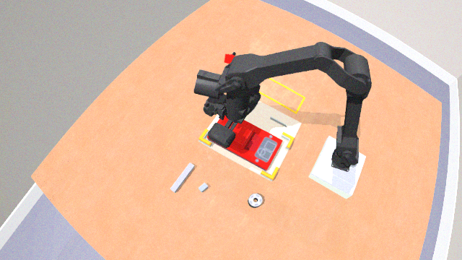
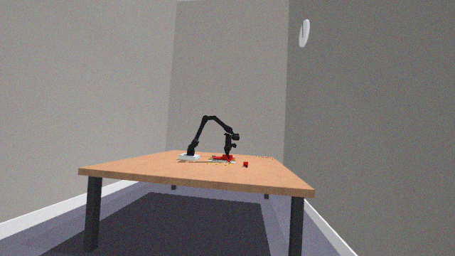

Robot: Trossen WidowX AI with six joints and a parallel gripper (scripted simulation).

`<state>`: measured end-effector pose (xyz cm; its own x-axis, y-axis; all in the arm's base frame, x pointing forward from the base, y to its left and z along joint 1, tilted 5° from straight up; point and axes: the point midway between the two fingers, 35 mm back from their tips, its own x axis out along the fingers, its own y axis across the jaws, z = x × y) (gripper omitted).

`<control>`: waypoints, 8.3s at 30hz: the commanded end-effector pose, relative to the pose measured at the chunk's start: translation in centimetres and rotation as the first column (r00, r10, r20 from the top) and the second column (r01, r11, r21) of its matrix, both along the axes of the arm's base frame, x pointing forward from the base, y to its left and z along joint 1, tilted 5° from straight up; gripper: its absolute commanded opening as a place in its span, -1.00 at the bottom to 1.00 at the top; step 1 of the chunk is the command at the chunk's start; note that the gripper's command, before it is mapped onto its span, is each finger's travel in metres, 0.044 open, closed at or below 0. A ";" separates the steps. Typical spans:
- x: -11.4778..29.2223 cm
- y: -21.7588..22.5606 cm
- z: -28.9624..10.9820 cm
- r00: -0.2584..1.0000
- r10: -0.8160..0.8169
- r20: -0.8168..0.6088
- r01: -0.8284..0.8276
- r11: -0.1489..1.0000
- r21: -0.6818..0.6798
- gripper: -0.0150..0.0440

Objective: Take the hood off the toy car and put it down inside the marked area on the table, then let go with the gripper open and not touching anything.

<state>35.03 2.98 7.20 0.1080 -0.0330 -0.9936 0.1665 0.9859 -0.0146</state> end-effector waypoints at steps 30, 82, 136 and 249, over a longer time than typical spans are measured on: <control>0.0 0.0 0.3 1.000 0.000 0.000 0.000 1.000 0.000 -0.49; -0.7 -1.7 6.2 1.000 0.004 -0.004 -0.004 1.000 -0.001 -0.49; -9.0 -21.8 6.2 1.000 0.000 -0.007 0.000 1.000 -0.018 -0.49; -8.2 -22.1 -2.4 1.000 0.000 -0.007 0.000 1.000 -0.018 -0.49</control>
